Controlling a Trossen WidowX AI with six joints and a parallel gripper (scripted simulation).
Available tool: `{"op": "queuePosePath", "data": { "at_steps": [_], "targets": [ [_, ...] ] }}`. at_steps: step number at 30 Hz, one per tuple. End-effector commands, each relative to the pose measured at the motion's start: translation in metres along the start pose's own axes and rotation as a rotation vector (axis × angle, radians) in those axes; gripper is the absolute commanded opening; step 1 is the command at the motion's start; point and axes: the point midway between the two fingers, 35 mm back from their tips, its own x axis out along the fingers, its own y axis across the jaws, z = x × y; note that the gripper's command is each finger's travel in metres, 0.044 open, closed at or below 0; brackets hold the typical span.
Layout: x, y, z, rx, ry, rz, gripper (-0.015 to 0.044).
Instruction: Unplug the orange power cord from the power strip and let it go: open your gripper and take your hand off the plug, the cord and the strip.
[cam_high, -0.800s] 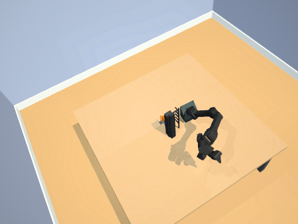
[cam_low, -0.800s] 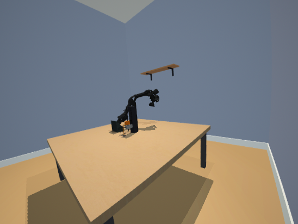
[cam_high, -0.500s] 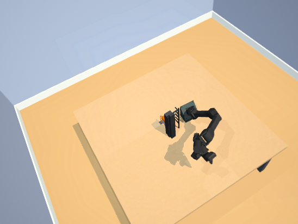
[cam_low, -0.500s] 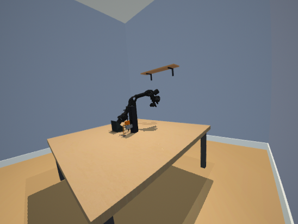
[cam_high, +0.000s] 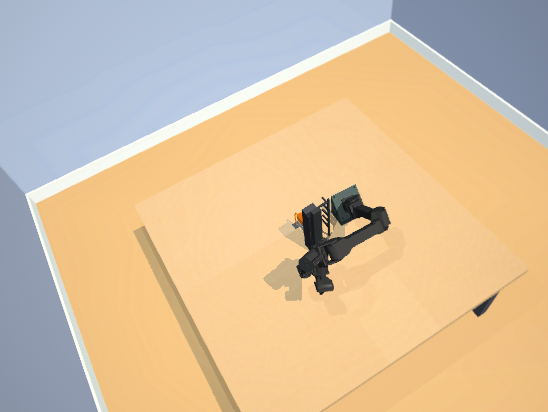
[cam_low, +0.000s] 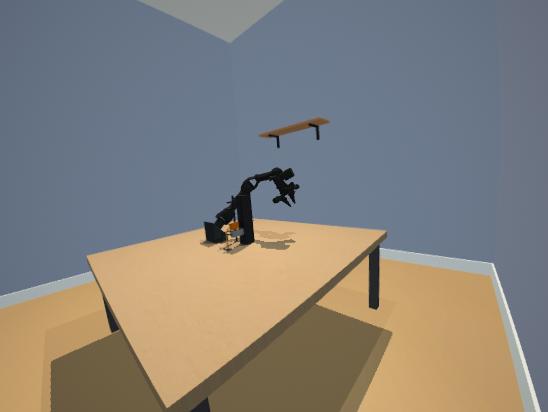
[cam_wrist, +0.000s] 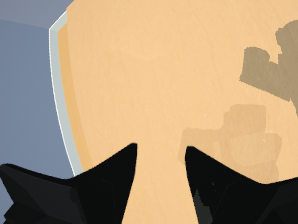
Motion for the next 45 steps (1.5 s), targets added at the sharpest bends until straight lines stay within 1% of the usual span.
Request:
{"op": "queuePosePath", "data": {
  "at_steps": [1, 4, 6, 13, 16, 18, 27, 30, 33, 35, 45],
  "targets": [
    [-0.007, -0.052, 0.041, 0.130, -0.080, -0.088, 0.0160],
    [-0.012, -0.074, 0.057, 0.181, -0.111, -0.120, 0.0160],
    [-0.019, -0.097, 0.073, 0.227, -0.143, -0.150, 0.0160],
    [-0.062, -0.188, 0.122, 0.441, -0.300, -0.241, 0.0160],
    [-0.080, -0.223, 0.133, 0.521, -0.349, -0.272, 0.0160],
    [-0.091, -0.238, 0.135, 0.572, -0.366, -0.262, 0.0160],
    [-0.114, -0.319, 0.105, 0.811, -0.323, -0.379, 0.0160],
    [-0.125, -0.361, 0.075, 0.960, -0.260, -0.437, 0.0160],
    [-0.132, -0.393, 0.041, 1.094, -0.174, -0.475, 0.0160],
    [-0.134, -0.399, 0.032, 1.123, -0.150, -0.481, 0.0160],
    [-0.132, -0.396, 0.033, 1.123, -0.150, -0.481, 0.0160]
  ]
}}
